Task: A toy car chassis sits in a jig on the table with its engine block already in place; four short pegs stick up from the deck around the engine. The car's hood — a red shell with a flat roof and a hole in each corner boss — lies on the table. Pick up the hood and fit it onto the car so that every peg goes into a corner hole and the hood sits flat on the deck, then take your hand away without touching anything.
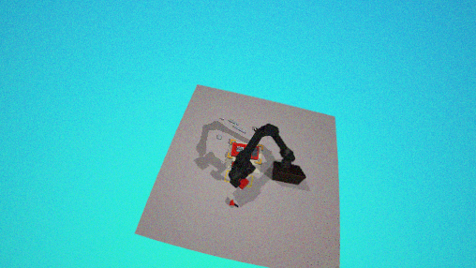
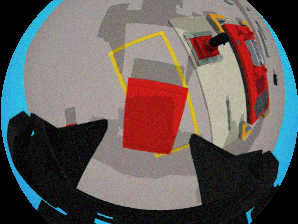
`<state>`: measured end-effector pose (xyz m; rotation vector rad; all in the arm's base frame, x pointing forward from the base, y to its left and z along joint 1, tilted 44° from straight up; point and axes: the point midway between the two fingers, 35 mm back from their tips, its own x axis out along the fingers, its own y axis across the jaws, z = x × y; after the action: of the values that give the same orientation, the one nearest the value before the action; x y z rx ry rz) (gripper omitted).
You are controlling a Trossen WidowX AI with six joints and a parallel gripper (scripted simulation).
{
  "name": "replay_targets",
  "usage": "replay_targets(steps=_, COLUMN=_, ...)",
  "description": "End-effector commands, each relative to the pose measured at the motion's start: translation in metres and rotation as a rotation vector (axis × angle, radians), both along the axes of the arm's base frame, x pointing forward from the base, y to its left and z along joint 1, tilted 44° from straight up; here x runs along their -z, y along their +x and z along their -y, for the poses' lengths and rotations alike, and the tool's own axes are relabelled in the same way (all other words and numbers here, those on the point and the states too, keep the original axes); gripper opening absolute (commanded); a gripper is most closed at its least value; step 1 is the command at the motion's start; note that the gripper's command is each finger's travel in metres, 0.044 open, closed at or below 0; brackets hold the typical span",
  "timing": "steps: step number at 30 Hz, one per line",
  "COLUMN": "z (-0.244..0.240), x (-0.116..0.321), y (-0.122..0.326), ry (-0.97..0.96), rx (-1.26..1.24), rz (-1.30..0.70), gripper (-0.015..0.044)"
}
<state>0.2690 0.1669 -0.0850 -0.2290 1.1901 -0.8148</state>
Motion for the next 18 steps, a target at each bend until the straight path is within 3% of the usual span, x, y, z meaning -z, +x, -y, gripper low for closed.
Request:
replay_targets(steps=1, z=0.0019, x=0.0018, y=0.0003, ry=-0.004, rx=-0.006, rz=-0.002, gripper=0.044)
replay_targets(steps=18, z=0.0092, x=0.0085, y=0.0014, ry=-0.004, rx=-0.006, rz=-0.002, gripper=0.044)
